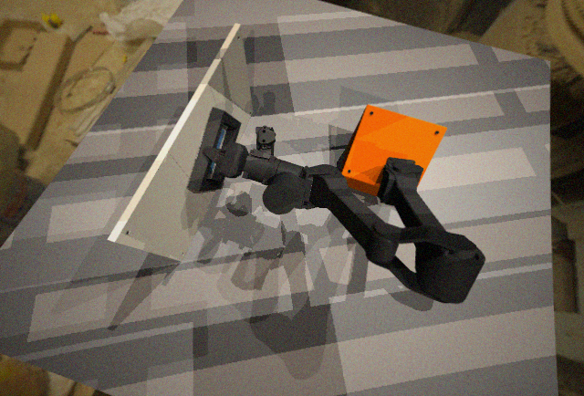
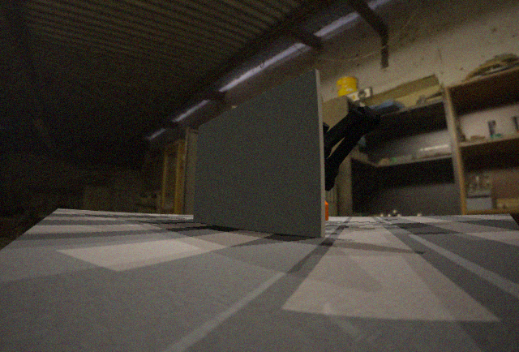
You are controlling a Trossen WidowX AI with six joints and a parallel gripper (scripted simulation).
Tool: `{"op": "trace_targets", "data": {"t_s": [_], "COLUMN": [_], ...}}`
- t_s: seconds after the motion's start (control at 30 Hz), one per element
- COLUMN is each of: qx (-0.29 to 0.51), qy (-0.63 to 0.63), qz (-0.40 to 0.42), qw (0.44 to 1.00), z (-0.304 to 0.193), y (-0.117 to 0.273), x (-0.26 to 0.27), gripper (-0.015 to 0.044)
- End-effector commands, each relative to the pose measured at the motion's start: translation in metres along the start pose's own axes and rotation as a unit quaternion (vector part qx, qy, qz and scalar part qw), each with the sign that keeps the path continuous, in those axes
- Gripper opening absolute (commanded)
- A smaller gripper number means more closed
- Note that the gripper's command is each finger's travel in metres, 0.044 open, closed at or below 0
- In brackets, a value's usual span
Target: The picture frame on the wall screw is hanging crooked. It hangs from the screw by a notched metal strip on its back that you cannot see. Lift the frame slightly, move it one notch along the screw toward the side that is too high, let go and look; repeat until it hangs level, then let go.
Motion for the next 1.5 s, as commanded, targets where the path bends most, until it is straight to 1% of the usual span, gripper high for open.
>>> {"op": "trace_targets", "data": {"t_s": [0.0, 1.23, 1.47], "qx": [-0.005, -0.002, -0.002], "qy": [0.001, -0.003, -0.042], "qz": [0.003, 0.001, 0.001], "qw": [1.0, 1.0, 0.999], "z": [0.0012, -0.0014, -0.0011], "y": [-0.0002, -0.0001, -0.0002], "x": [-0.0005, -0.0064, -0.0059], "gripper": [0.0, 0.0, 0.0]}}
Point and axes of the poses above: the point midway between the two fingers, 35 mm back from their tips, its own y axis back along the fingers, its own x axis across the jaws, z = x × y, the point moved 5 cm from there along y, back along the fingers, and after that the axes turned 14 degrees about y, right-handed, at the moved point
